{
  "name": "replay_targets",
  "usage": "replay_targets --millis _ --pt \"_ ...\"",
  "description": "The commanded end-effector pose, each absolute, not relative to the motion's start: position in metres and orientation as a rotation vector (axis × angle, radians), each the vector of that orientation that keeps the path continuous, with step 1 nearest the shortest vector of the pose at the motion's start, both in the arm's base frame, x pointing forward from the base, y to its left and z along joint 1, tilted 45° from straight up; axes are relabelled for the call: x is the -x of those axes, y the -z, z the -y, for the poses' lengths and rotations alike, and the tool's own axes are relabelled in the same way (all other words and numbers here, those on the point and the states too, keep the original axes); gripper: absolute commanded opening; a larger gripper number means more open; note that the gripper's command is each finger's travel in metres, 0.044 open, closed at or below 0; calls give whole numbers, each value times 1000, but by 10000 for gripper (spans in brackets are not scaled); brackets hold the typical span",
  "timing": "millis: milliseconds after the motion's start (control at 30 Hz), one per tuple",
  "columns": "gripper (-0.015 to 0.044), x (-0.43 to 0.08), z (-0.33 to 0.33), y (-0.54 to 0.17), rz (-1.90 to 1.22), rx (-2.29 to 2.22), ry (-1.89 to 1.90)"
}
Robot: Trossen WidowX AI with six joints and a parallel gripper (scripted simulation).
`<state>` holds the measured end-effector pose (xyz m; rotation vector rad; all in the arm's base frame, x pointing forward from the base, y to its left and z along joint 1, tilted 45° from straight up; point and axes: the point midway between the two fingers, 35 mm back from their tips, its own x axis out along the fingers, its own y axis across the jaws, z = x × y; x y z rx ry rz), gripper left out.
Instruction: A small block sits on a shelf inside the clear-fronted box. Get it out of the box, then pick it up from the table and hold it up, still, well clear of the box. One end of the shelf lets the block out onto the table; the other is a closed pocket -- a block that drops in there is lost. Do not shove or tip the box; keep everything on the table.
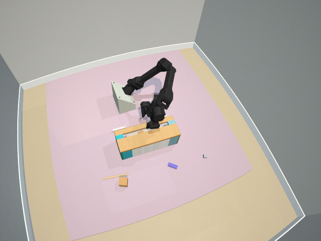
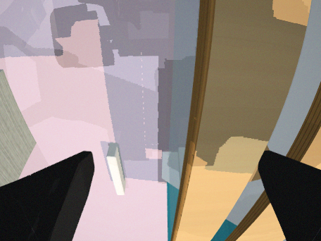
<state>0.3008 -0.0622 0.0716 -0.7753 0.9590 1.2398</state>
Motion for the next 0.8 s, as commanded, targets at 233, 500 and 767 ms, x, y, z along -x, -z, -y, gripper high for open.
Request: replay_targets --millis 233,500,767 --pt "400 -304 50 -59 -956 769 -1239" --pt "400 -305 41 -50 -955 768 -1239" --pt "400 -306 39 -47 -956 774 -1240"
